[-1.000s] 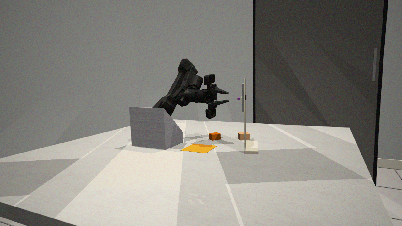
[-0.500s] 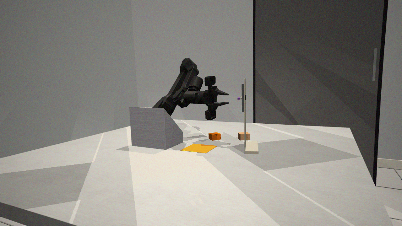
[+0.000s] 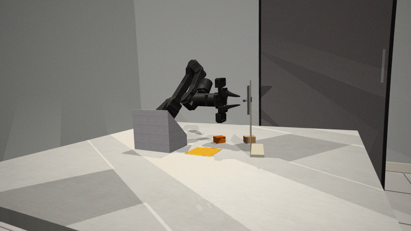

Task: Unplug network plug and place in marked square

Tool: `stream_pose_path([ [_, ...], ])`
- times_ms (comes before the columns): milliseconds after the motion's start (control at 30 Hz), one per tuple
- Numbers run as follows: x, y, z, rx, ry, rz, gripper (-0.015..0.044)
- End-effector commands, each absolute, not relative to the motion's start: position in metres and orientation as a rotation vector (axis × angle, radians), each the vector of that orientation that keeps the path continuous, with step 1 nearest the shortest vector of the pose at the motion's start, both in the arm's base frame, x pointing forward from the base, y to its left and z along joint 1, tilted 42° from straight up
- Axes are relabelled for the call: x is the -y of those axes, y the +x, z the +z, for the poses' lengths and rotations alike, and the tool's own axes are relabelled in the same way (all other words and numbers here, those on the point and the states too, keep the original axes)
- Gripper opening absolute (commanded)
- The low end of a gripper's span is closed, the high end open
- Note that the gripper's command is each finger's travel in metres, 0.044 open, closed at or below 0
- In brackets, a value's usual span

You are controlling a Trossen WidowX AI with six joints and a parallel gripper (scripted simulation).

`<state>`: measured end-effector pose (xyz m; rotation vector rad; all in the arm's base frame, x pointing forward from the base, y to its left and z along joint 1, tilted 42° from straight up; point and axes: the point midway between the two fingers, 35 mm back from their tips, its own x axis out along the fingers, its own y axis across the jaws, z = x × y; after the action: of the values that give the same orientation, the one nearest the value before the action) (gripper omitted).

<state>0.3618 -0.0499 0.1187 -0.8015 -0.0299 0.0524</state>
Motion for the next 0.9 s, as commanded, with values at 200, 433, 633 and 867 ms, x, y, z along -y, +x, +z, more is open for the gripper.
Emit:
stream_pose_path([
  [200, 0.046, 0.38, 0.124, 0.047, -0.828, 0.038, 0.0156],
  [433, 0.044, 0.385, 0.125, 0.052, -0.834, 0.035, 0.0156],
  [633, 0.044, 0.385, 0.125, 0.052, -0.834, 0.035, 0.0116],
  [867, 0.044, 0.385, 0.125, 0.052, -0.834, 0.035, 0.0069],
])
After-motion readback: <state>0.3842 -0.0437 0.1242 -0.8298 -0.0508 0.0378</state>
